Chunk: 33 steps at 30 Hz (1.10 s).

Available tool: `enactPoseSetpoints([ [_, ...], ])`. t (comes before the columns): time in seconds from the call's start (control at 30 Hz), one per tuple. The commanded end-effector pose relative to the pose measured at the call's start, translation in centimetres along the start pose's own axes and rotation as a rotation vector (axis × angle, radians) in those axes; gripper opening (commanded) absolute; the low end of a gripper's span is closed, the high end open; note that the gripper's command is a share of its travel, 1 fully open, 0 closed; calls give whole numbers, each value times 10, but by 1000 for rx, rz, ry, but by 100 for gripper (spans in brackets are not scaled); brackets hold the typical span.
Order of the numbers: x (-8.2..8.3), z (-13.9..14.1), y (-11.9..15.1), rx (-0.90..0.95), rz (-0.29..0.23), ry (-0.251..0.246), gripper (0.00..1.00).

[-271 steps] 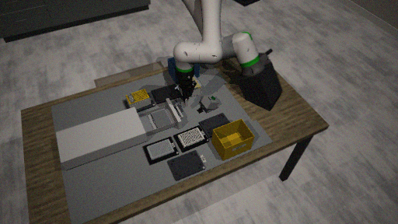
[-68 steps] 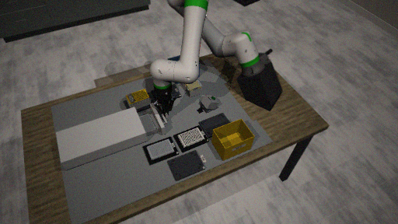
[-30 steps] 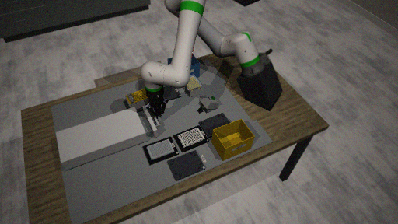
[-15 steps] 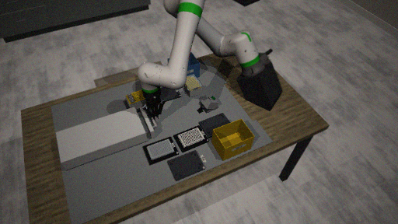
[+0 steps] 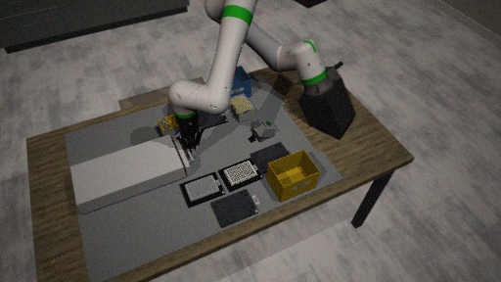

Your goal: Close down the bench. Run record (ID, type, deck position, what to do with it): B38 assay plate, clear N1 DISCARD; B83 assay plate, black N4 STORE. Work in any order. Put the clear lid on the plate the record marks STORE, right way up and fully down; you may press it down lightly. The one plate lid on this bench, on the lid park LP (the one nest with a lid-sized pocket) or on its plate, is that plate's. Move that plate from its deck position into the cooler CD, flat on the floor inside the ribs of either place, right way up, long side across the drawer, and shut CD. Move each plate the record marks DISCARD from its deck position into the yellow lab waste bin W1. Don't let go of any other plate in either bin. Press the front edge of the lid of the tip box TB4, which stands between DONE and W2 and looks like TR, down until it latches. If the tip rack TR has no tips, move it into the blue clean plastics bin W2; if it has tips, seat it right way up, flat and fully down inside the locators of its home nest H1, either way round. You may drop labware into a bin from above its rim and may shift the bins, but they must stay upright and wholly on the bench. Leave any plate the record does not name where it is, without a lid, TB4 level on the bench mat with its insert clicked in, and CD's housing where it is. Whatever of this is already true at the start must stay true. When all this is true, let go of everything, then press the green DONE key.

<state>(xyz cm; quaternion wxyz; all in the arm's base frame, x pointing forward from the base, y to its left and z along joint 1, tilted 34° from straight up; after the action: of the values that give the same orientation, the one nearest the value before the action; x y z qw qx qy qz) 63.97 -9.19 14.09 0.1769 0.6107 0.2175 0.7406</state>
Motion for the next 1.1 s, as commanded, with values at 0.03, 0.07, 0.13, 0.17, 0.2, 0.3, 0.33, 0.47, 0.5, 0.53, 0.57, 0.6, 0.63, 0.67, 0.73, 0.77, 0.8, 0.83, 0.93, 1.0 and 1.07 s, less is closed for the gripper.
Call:
enactPoseSetpoints([
  [0.03, 0, 5, 1, 0, 0, 1, 0],
  [0.07, 0, 7, 2, 0, 0, 1, 0],
  [0.13, 0, 8, 2, 0, 0, 1, 0],
  [0.17, 0, 8, 2, 0, 0, 1, 0],
  [0.2, 0, 9, 2, 0, 0, 1, 0],
  [0.3, 0, 9, 2, 0, 0, 1, 0],
  [0.33, 0, 9, 2, 0, 0, 1, 0],
  [0.47, 0, 9, 2, 0, 0, 1, 0],
  [0.5, 0, 9, 2, 0, 0, 1, 0],
  [0.53, 0, 9, 2, 0, 0, 1, 0],
  [0.57, 0, 9, 2, 0, 0, 1, 0],
  [0.6, 0, 9, 2, 0, 0, 1, 0],
  [0.63, 0, 9, 2, 0, 0, 1, 0],
  [0.67, 0, 9, 2, 0, 0, 1, 0],
  [0.73, 0, 9, 2, 0, 0, 1, 0],
  [0.77, 0, 9, 2, 0, 0, 1, 0],
  [0.8, 0, 9, 2, 0, 0, 1, 0],
  [0.83, 0, 9, 2, 0, 0, 1, 0],
  [0.93, 0, 9, 2, 0, 0, 1, 0],
  [1.0, 0, 9, 2, 0, 0, 1, 0],
  [1.07, 0, 9, 2, 0, 0, 1, 0],
])
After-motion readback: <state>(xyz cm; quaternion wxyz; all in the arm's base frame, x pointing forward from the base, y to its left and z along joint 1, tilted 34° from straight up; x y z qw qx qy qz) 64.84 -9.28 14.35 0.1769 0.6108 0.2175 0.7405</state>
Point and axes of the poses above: the point where the finger pads meet when closed, its own x axis back along the fingers, its own z axis across the jaws, y = z × x, the point moved 8 cm from there along x, back along the fingers, and after that the axes turned 14 degrees about x, right-handed, at the moved point
